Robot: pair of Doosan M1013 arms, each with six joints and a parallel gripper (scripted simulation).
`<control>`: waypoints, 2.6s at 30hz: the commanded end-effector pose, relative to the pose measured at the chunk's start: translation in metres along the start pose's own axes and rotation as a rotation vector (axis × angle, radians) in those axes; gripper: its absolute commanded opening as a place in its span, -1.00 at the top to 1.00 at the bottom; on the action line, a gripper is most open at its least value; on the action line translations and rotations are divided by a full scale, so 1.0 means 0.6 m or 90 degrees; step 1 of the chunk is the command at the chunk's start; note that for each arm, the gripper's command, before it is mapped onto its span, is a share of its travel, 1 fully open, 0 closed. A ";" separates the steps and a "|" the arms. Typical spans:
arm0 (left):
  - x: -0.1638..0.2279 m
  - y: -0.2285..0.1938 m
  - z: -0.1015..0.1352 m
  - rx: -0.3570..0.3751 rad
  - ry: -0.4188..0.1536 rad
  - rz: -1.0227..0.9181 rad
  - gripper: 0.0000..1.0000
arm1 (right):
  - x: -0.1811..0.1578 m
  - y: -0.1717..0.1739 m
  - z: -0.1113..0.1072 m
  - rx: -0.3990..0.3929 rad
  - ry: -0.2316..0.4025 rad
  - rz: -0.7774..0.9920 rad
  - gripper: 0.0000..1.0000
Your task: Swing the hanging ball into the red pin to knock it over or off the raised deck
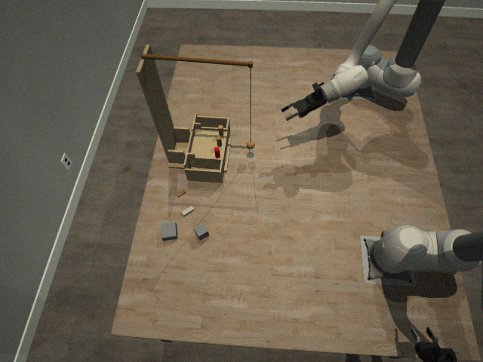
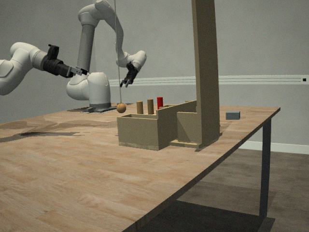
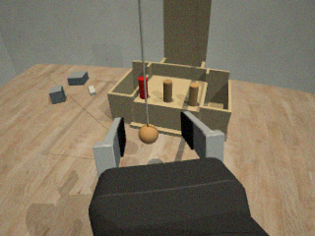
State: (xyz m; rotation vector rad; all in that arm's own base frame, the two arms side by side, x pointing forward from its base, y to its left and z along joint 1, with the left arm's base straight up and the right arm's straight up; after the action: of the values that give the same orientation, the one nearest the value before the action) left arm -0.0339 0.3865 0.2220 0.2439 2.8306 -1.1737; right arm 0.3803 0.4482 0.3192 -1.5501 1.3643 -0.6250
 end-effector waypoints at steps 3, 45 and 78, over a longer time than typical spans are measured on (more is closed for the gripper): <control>0.000 0.000 -0.001 -0.001 0.000 0.000 -1.00 | 0.000 -0.001 0.011 0.000 0.000 0.000 -1.00; 0.000 0.000 -0.001 -0.001 0.000 0.000 -1.00 | 0.000 -0.001 0.233 0.000 0.000 0.000 -1.00; 0.000 0.000 -0.001 -0.001 0.000 0.000 -1.00 | 0.000 -0.001 0.233 0.000 0.000 0.000 -1.00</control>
State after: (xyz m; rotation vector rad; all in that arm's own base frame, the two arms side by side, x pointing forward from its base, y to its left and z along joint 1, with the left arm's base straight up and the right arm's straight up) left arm -0.0339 0.3865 0.2220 0.2439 2.8306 -1.1737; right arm 0.4992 0.4921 0.2597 -1.5504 1.3647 -0.6247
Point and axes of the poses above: on each arm, the point where the finger pads meet when closed, its own z axis out along the fingers, its own x axis across the jaws, y = z × x, the point moved 9 cm from there along -z, back along the fingers, and after that the axes turned 13 degrees about z, right-handed, at the moved point
